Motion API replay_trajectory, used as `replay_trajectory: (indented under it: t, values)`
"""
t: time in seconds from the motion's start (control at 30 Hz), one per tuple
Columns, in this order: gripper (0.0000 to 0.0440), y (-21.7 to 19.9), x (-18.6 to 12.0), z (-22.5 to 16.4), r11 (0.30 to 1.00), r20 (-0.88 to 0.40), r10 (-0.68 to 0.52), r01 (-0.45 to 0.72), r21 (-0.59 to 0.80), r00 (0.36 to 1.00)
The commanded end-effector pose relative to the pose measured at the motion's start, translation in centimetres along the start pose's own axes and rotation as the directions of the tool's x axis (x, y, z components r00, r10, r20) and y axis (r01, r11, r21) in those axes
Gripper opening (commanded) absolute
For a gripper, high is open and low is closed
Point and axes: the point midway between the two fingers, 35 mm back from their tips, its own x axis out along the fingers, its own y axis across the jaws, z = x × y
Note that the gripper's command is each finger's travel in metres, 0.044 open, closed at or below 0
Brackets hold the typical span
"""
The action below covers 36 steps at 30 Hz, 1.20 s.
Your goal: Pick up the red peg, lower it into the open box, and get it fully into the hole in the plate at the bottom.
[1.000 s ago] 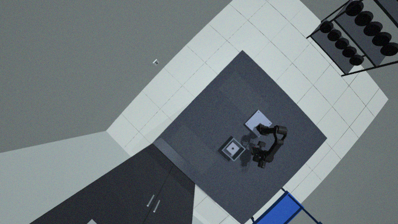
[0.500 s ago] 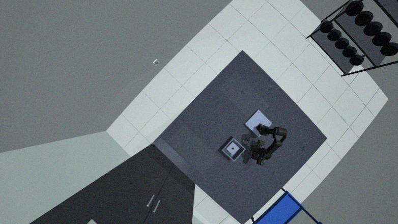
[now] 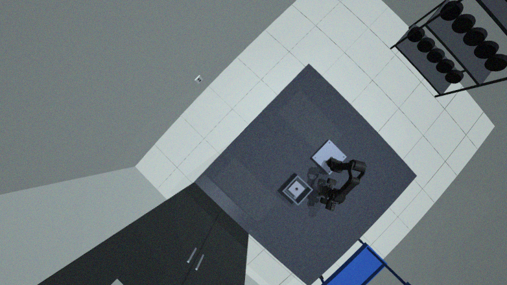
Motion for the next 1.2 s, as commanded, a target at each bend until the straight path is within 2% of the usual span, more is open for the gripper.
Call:
replay_trajectory:
  t: [0.0,0.67,1.17]
  values:
    - [0.0000,0.6,-1.4,0.6,0.999,0.034,0.040,-0.039,-0.037,0.999]
    - [0.0000,3.8,-9.6,5.6,0.976,0.195,0.185,-0.158,-0.148,0.963]
    - [0.0000,5.1,-11.2,11.9,0.980,0.280,0.197,-0.180,-0.084,0.940]
